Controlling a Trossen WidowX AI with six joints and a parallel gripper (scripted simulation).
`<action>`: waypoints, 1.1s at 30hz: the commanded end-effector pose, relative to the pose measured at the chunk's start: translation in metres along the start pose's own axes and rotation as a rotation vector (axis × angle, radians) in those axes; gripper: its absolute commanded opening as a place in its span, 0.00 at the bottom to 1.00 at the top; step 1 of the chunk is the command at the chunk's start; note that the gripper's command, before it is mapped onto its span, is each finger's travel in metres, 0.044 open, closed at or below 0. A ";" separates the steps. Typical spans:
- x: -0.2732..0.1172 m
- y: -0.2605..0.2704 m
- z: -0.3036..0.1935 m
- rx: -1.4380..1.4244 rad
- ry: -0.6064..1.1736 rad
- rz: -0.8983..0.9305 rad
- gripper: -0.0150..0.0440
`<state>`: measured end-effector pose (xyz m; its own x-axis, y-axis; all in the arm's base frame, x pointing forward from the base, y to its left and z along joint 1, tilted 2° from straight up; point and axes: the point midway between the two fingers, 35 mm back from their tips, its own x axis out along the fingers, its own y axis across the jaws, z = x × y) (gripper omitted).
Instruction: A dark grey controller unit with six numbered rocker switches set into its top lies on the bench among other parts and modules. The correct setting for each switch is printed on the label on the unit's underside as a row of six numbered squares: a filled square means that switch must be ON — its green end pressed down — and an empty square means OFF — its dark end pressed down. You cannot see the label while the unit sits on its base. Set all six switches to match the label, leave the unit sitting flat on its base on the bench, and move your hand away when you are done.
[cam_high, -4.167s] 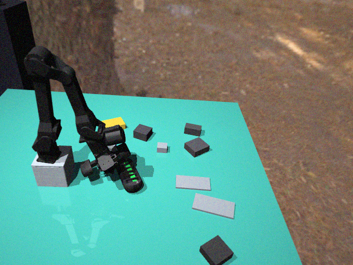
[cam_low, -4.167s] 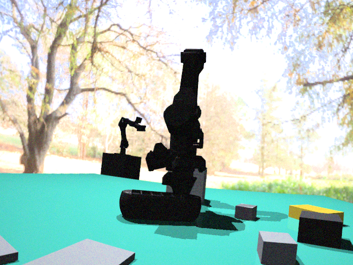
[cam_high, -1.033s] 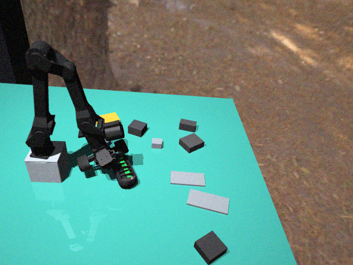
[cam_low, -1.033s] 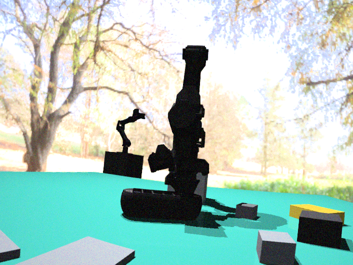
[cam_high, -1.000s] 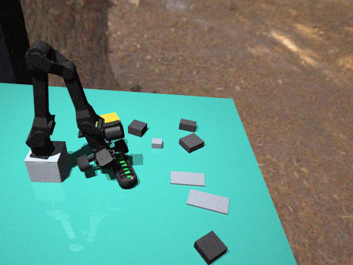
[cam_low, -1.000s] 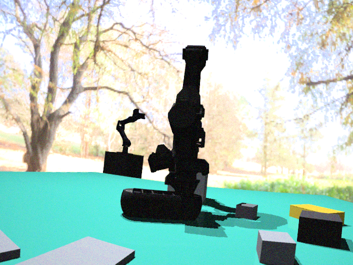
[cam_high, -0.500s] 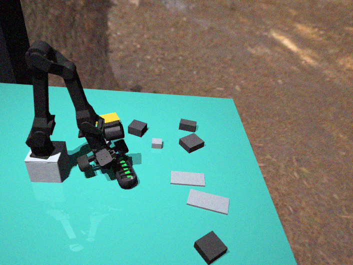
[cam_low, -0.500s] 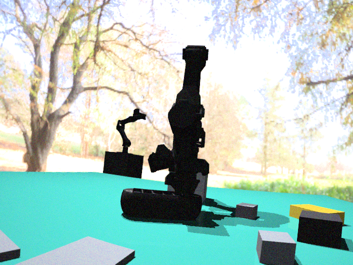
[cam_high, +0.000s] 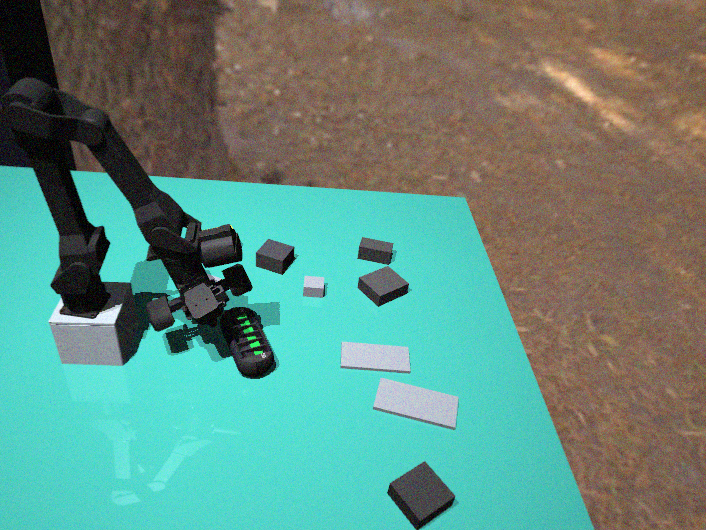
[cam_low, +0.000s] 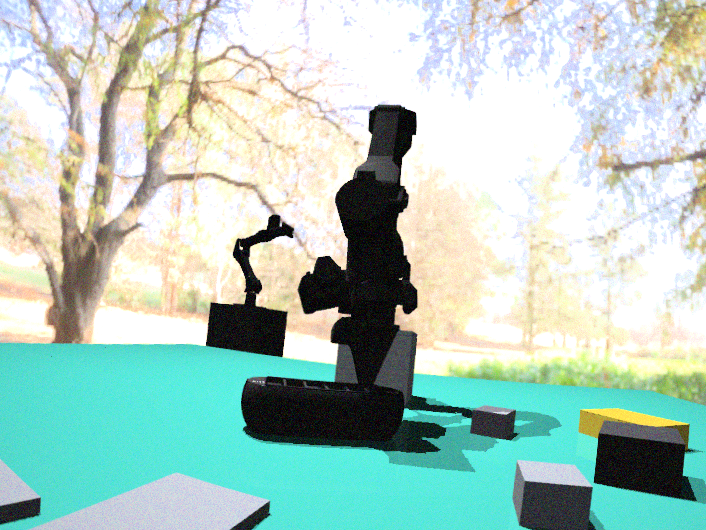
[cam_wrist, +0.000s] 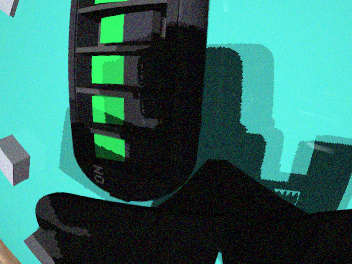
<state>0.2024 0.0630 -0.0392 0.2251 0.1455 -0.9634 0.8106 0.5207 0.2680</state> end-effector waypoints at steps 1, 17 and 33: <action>-0.021 0.000 0.000 -0.005 0.003 0.014 0.25; -0.035 0.063 -0.007 -0.022 -0.144 -0.243 0.79; -0.025 0.069 -0.010 -0.029 -0.172 -0.272 1.00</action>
<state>0.2485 0.1052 0.0112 0.1027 -0.1353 -0.9855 0.8356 0.5491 0.0117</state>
